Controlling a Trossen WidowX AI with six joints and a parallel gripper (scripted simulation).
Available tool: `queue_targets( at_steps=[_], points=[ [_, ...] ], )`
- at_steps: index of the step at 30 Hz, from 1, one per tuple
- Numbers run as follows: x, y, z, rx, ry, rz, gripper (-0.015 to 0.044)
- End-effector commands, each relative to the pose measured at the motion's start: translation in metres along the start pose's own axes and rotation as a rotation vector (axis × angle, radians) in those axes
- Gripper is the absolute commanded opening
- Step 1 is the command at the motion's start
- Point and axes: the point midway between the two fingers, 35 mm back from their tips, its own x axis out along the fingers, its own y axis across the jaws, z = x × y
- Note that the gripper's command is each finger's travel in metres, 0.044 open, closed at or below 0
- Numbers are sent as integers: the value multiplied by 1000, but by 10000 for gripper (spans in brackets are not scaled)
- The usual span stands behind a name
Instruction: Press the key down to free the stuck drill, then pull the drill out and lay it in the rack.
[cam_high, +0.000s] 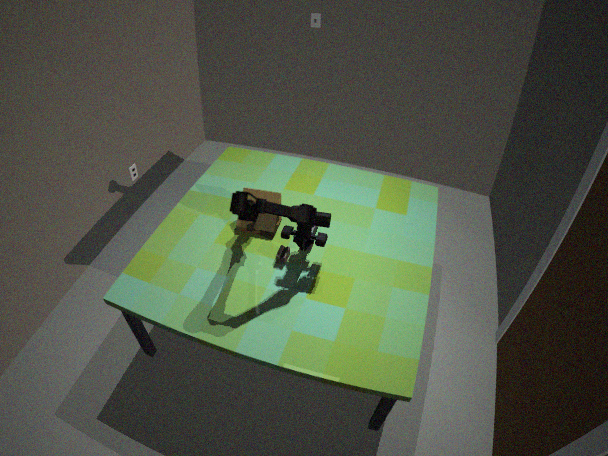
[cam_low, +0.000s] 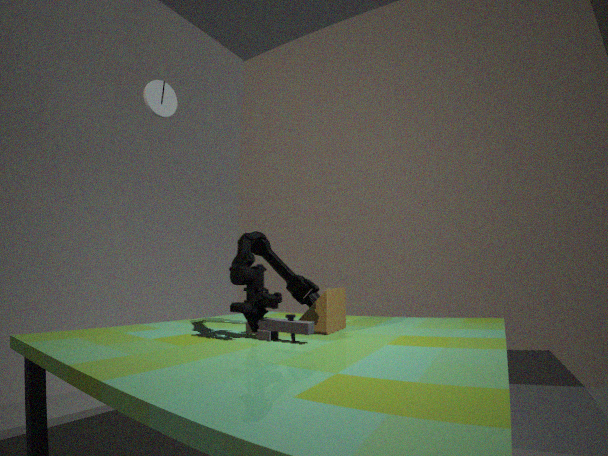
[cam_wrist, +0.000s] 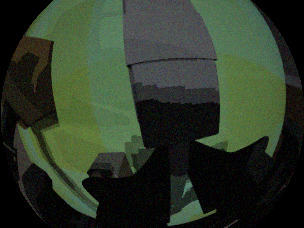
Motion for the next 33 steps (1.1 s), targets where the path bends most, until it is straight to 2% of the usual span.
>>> queue_targets(
  at_steps=[1,33],
  points=[
    [0,-1,0,5,0,-2,0],
    [-1,0,-42,1,6,2,0]
  ],
)
